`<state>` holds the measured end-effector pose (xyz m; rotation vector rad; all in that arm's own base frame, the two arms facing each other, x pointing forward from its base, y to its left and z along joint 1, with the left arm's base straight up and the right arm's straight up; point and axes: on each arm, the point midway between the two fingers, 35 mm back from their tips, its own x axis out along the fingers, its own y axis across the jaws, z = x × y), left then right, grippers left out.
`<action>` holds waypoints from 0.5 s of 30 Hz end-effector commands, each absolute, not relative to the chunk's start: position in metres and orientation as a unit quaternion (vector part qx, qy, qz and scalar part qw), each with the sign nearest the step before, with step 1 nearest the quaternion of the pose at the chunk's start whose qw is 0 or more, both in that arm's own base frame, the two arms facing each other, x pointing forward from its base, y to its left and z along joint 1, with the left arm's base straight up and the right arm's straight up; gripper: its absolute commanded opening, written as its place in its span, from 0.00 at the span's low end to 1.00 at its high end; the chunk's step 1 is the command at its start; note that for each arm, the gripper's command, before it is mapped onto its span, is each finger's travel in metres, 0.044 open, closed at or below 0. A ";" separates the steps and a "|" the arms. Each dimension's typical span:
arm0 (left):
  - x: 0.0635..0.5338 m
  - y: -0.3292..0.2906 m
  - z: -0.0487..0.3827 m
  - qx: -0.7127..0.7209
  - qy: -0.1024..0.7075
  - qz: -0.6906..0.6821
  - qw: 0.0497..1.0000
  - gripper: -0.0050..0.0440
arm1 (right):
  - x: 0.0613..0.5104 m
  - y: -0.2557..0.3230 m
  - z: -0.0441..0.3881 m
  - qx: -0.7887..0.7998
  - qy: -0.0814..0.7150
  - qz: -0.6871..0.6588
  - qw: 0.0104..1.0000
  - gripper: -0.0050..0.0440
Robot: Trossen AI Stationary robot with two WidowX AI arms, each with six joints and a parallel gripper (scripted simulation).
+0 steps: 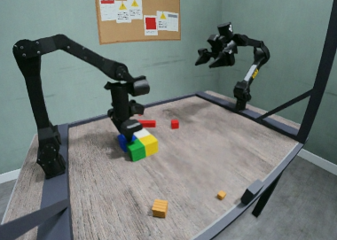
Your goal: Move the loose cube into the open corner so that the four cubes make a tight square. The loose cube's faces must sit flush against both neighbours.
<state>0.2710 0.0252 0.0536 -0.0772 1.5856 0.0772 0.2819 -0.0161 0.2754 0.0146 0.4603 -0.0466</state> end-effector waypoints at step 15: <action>0.280 0.028 0.135 -0.058 0.693 0.059 0.716 0.63 | 0.287 -0.023 0.295 0.014 0.202 -0.043 0.978 0.92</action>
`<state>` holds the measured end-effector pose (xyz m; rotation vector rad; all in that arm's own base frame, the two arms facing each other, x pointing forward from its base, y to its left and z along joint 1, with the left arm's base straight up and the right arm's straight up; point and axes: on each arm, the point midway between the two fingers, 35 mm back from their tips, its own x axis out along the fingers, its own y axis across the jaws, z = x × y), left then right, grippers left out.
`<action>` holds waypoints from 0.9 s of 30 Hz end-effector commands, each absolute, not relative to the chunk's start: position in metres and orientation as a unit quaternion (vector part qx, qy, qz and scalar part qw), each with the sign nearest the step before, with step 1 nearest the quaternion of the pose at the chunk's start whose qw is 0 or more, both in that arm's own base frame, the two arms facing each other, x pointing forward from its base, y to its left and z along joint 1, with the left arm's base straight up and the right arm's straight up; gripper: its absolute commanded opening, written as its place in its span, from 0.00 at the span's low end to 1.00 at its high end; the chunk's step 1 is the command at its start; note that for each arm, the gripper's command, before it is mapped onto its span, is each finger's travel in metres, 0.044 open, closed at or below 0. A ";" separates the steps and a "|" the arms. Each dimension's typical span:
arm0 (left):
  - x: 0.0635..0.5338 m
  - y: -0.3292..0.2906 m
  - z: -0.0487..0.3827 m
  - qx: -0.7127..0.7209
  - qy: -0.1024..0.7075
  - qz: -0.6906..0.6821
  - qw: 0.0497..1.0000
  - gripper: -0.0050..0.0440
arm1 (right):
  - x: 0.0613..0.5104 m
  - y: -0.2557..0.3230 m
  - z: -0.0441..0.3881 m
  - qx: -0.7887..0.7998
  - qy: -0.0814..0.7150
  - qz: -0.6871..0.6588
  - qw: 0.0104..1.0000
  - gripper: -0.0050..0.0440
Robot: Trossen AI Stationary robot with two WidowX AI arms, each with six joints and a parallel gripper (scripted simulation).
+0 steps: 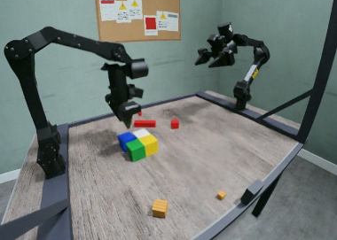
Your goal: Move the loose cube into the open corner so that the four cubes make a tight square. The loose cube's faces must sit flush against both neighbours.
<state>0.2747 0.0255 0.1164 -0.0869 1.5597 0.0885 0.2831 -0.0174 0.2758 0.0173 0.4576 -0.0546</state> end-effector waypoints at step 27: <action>0.294 0.073 0.083 -0.444 0.544 0.442 0.558 0.46 | 0.309 -0.053 0.271 0.026 0.227 -0.107 0.968 0.92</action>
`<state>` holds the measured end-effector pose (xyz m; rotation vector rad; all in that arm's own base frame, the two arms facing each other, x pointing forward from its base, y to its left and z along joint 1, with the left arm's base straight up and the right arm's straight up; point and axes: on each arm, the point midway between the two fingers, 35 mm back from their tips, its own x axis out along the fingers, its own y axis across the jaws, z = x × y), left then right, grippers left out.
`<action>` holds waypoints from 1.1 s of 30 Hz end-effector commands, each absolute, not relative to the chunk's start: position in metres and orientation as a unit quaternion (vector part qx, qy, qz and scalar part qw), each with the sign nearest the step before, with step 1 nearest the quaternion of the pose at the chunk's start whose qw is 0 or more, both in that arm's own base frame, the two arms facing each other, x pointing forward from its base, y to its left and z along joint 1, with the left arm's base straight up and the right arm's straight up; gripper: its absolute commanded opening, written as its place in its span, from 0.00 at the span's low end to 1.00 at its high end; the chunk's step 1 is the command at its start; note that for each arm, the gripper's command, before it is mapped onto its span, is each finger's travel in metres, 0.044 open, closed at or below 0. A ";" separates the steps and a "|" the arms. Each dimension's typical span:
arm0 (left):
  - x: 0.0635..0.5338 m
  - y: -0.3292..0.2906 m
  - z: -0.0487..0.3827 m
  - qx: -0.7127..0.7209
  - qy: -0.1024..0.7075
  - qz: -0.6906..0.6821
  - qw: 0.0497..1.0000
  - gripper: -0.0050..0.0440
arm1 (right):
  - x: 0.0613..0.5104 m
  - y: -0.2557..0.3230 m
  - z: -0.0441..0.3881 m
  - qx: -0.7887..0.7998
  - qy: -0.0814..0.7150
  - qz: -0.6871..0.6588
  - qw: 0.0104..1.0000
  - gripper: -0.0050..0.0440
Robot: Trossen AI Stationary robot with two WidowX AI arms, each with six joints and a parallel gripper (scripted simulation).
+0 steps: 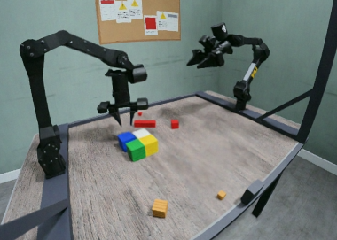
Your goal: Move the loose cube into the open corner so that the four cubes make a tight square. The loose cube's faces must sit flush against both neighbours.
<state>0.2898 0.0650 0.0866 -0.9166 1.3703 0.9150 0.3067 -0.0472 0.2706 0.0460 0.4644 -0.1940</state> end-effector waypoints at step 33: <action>0.294 0.081 0.038 -0.523 0.476 0.522 0.477 0.46 | 0.328 -0.067 0.230 0.021 0.258 -0.097 0.961 0.92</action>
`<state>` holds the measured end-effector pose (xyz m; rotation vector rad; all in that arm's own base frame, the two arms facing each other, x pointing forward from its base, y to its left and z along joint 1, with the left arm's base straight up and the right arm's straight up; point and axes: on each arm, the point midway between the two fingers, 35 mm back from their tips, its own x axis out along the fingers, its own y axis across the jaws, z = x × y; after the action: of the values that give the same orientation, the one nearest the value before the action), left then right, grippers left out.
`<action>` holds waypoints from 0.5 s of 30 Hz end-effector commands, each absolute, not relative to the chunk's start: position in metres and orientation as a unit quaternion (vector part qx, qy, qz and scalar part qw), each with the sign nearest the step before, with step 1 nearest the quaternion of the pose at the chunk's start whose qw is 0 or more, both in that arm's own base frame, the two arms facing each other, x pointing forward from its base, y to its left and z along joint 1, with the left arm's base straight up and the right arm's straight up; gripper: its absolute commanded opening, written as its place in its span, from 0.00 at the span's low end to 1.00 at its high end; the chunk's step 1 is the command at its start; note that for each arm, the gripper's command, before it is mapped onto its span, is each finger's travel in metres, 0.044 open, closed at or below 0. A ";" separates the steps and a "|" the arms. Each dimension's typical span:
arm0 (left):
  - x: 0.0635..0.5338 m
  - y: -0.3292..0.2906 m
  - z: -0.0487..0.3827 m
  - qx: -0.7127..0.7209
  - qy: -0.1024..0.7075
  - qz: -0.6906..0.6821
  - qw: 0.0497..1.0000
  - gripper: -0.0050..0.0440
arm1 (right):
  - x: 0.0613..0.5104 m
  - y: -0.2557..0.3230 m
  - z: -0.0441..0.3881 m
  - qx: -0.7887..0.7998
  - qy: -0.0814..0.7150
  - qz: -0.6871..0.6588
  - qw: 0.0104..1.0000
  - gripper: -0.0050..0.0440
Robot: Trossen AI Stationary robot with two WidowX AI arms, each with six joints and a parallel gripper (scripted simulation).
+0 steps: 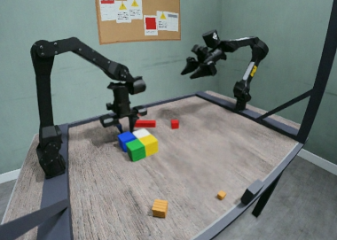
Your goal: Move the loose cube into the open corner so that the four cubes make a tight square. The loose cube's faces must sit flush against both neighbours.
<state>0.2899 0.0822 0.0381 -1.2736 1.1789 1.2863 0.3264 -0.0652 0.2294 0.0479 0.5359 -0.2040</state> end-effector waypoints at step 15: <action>0.298 0.066 0.039 -0.527 0.470 0.518 0.482 0.46 | 0.332 -0.063 0.217 0.015 0.254 -0.077 0.964 0.92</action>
<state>0.2948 0.0675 0.0327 -1.2708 1.1738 1.2750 0.3307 -0.0625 0.2145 0.0370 0.5345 -0.1650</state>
